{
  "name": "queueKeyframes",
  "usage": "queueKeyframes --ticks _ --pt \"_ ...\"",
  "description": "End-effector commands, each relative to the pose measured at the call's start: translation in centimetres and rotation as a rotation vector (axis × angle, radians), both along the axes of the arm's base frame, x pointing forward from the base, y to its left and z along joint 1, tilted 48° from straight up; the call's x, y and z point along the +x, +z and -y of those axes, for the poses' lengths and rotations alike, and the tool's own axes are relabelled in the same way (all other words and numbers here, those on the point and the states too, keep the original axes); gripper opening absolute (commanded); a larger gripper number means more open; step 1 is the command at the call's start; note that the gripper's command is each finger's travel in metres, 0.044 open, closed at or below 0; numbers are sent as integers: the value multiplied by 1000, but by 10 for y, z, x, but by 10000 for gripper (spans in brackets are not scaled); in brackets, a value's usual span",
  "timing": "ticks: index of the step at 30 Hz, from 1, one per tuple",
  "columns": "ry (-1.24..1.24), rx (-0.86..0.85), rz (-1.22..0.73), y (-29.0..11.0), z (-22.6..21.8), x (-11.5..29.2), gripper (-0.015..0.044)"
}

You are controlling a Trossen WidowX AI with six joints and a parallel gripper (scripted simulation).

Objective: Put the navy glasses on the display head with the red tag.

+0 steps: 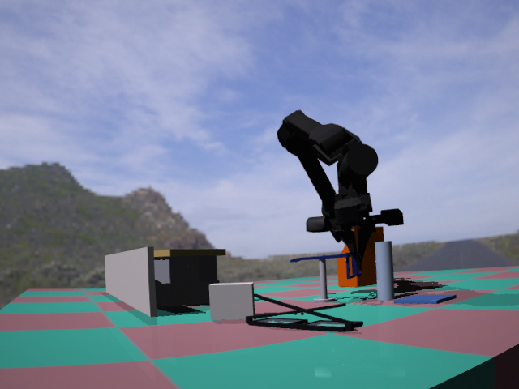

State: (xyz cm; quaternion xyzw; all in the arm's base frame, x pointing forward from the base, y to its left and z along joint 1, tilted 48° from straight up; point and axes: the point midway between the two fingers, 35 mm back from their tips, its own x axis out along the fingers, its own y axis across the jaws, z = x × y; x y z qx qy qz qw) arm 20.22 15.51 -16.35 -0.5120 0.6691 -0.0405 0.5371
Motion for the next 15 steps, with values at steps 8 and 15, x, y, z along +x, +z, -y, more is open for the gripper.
queueKeyframes --ticks 8,15 --pt "-5 1 -5 -1 2 -11 0" --pt "-5 1 -5 0 2 -16 0"
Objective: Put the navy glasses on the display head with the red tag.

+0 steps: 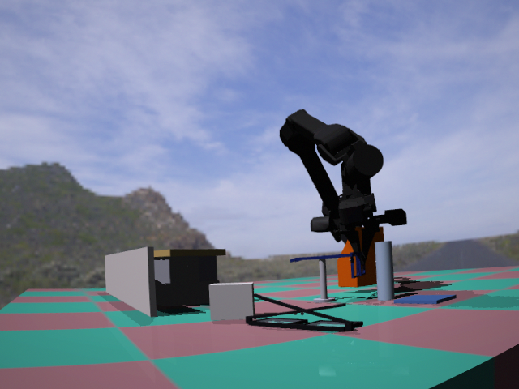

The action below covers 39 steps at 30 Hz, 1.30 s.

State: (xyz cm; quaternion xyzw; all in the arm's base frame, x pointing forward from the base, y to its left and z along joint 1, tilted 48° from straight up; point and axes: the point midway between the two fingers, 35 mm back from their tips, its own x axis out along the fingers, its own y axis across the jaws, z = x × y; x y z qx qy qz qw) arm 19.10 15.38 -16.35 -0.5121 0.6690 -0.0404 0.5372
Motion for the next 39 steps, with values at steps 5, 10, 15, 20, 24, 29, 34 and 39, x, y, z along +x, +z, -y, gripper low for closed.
queueKeyframes --ticks 5,10,15,20,24,29,34,39 --pt "-5 1 -5 0 2 -9 0" --pt "-5 1 -5 0 3 -12 0" --pt "-5 1 -6 1 4 -15 0" --pt "-5 1 -6 2 5 -18 0" --pt "-5 1 -6 2 6 -20 0" --pt "-5 1 -6 3 7 -23 0" --pt "-5 1 -6 4 8 -25 0" --pt "-5 1 -6 5 9 -27 0"
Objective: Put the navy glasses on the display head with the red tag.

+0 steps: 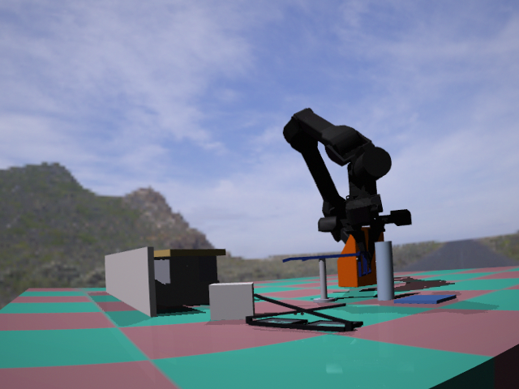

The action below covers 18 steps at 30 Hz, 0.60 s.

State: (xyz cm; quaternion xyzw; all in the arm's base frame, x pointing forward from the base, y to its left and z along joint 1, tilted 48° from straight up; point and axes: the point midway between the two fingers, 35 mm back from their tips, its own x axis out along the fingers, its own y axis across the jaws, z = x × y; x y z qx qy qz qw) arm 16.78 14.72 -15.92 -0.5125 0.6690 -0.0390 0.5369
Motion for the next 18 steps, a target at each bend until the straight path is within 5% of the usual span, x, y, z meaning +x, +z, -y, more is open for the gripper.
queueKeyframes --ticks 1,18 --pt "-8 -1 -5 0 2 -4 0" --pt "-8 -1 -5 1 3 -5 0"
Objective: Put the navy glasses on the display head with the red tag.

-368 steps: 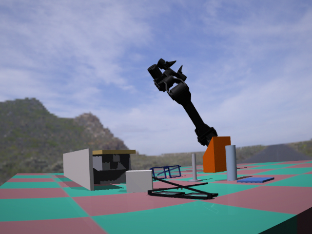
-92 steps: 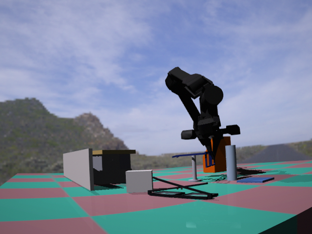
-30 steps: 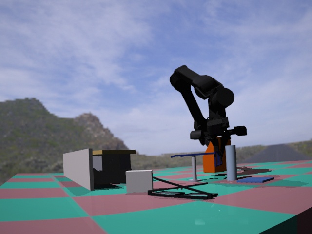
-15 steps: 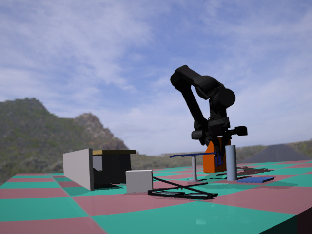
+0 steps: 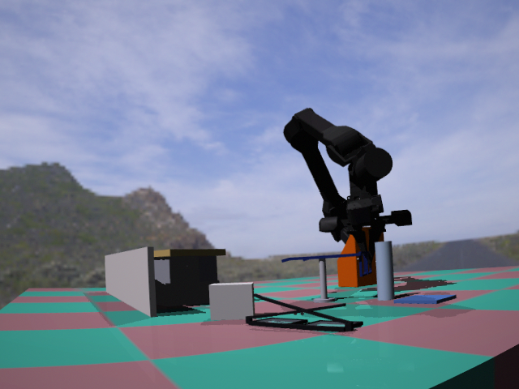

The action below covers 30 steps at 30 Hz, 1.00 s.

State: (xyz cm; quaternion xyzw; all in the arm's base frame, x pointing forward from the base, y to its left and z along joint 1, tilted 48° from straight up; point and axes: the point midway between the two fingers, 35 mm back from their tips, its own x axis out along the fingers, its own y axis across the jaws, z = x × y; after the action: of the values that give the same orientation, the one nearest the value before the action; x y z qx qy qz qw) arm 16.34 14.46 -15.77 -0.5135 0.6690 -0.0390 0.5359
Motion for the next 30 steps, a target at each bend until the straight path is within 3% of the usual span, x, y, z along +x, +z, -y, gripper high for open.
queueKeyframes --ticks 1,24,30 --pt "-9 2 -3 -1 0 0 0" --pt "-9 2 -3 -4 -5 6 0" --pt "-9 3 -3 11 -24 6 0"
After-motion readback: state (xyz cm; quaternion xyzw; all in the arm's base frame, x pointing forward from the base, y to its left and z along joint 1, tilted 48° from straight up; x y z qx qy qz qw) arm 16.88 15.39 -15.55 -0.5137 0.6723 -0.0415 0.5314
